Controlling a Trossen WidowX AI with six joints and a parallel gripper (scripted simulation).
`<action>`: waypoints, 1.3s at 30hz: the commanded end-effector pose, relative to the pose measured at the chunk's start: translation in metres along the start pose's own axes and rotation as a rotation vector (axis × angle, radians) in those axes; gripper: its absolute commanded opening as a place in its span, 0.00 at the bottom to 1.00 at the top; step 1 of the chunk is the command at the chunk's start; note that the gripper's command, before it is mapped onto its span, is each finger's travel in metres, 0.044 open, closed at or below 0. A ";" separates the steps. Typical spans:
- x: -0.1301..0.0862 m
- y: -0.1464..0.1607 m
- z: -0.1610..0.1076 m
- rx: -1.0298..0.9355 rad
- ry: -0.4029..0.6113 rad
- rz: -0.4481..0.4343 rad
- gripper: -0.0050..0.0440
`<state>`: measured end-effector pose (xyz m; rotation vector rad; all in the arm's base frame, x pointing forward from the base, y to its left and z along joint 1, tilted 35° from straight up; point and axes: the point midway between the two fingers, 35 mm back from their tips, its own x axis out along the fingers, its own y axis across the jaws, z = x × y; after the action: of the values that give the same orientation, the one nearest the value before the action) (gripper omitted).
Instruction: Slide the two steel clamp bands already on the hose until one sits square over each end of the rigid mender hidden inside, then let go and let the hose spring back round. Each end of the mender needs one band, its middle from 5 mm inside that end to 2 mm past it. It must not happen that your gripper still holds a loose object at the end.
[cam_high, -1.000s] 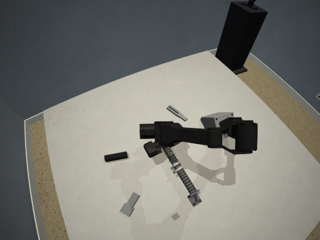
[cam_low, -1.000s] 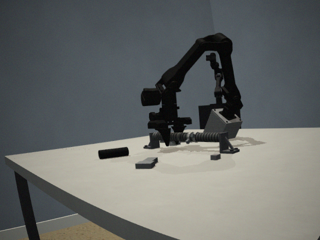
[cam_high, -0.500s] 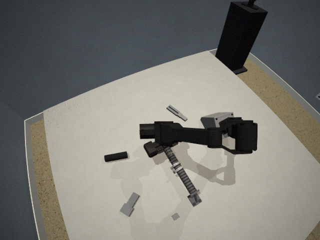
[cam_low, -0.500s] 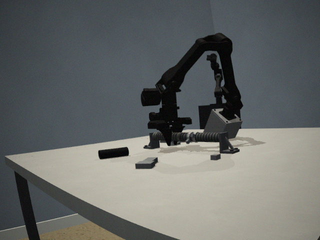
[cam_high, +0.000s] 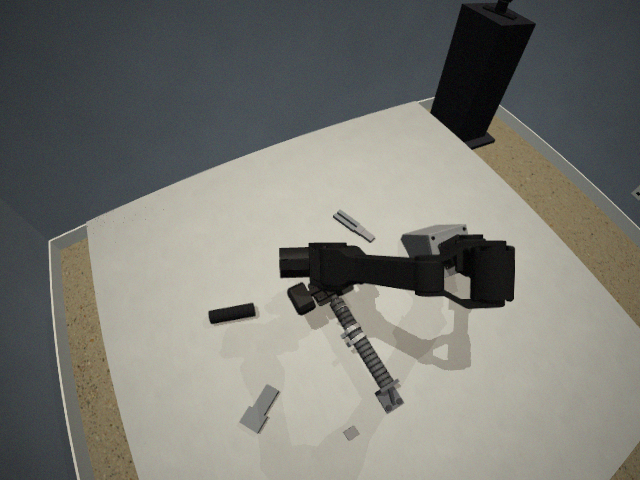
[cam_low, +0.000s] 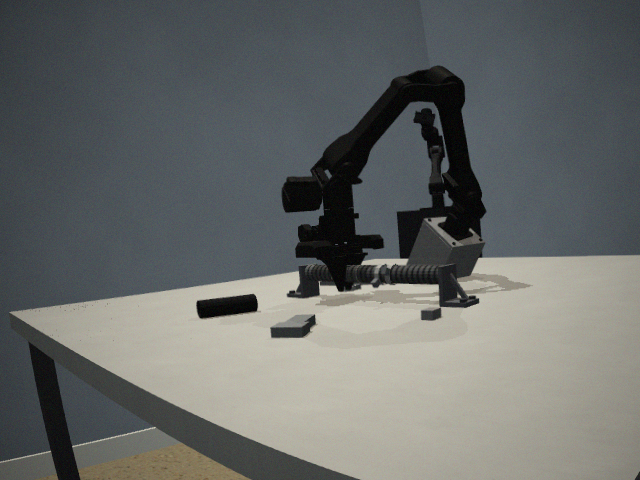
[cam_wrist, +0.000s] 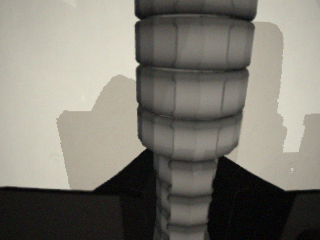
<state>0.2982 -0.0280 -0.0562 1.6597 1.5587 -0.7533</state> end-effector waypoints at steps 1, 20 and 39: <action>0.001 0.000 0.000 0.004 0.005 0.000 0.20; 0.001 0.000 0.000 0.004 0.005 0.000 0.44; -0.022 0.002 -0.024 0.004 0.005 0.000 1.00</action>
<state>0.2953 -0.0242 -0.0401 1.6644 1.5691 -0.7641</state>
